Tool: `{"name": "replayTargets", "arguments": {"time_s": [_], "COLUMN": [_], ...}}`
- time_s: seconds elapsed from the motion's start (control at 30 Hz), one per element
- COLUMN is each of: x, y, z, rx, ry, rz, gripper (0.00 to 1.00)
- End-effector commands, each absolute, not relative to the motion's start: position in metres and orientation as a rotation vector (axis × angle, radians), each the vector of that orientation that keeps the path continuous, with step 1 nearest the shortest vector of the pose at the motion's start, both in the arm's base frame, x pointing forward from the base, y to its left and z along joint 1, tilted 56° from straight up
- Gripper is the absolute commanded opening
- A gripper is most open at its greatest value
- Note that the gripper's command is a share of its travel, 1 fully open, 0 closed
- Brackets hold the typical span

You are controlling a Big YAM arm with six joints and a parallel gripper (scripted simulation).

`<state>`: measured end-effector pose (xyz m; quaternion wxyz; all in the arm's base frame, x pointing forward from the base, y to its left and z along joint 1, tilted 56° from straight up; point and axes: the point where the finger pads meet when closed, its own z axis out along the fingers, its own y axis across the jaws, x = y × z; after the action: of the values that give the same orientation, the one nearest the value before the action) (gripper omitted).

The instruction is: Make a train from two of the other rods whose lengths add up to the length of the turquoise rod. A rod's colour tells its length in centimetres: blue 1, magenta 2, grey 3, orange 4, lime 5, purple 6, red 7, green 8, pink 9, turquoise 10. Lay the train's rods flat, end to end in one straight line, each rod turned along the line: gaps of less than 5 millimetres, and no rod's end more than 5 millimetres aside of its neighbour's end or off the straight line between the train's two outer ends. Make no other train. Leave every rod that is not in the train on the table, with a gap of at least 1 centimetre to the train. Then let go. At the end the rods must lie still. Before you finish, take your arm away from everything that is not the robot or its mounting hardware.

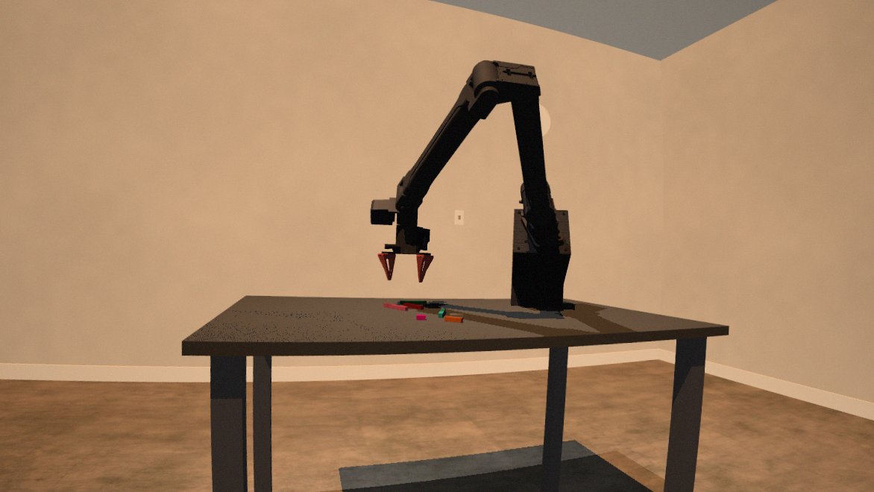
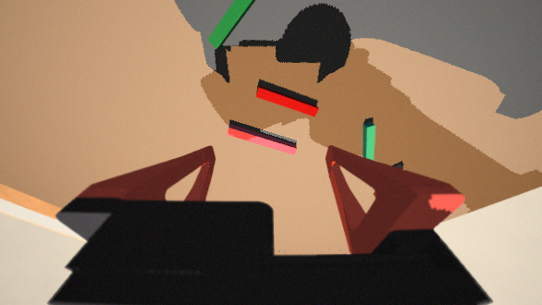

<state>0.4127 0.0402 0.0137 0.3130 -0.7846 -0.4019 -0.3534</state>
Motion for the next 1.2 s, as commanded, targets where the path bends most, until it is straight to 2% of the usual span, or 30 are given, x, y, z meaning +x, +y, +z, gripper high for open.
{"name": "replayTargets", "arguments": {"time_s": [0.0,1.17], "x": [0.4235,0.4234], "y": [0.0426,0.0358], "z": [0.0244,0.0246], "rx": [-2.078,-2.089], "ry": [-1.032,-1.016], "rz": [-0.933,-0.941], "gripper": [1.00,1.00]}}
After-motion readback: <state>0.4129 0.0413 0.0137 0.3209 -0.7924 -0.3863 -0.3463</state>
